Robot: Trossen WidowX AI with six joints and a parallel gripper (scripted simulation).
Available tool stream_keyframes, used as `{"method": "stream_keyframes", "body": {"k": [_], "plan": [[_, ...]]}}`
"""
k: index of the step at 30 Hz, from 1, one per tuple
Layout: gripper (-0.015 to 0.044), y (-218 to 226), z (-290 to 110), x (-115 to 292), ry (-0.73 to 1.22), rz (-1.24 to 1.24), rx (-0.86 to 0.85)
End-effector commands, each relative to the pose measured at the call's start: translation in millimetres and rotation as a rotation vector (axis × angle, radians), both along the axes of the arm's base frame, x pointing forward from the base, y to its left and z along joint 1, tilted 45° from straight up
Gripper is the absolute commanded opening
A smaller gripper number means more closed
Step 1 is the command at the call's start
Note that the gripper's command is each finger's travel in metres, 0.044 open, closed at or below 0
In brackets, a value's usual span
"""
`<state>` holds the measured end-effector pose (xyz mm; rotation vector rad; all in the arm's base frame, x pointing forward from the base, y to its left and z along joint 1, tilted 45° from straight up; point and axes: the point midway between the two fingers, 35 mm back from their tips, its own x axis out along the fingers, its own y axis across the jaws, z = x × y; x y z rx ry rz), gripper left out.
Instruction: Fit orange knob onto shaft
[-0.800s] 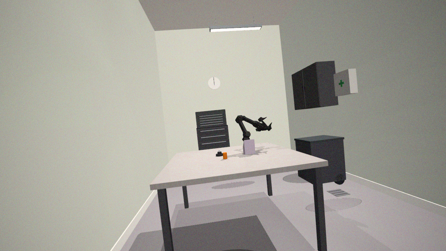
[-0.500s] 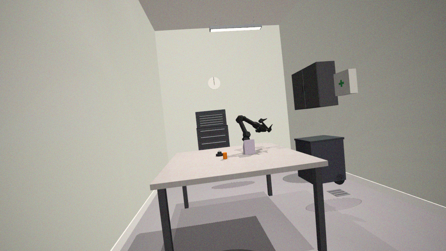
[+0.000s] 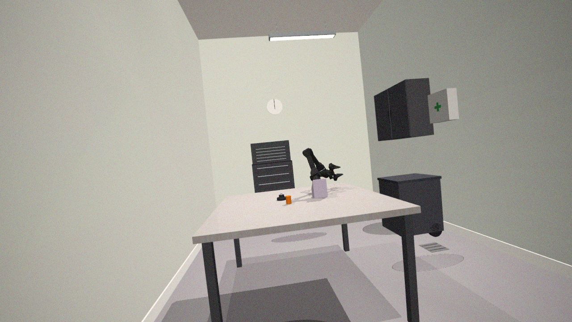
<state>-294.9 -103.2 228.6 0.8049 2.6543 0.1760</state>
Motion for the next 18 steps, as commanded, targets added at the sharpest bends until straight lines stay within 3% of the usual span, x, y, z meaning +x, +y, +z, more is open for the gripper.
{"method": "stream_keyframes", "body": {"k": [1, 9, 18], "plan": [[0.0440, -58, 2, 23, 0.054, 0.156, -0.202], [0.0440, -151, 2, 95, 0.032, 0.423, -0.565], [0.0440, -220, 4, 215, -0.160, 0.661, -0.954]]}}
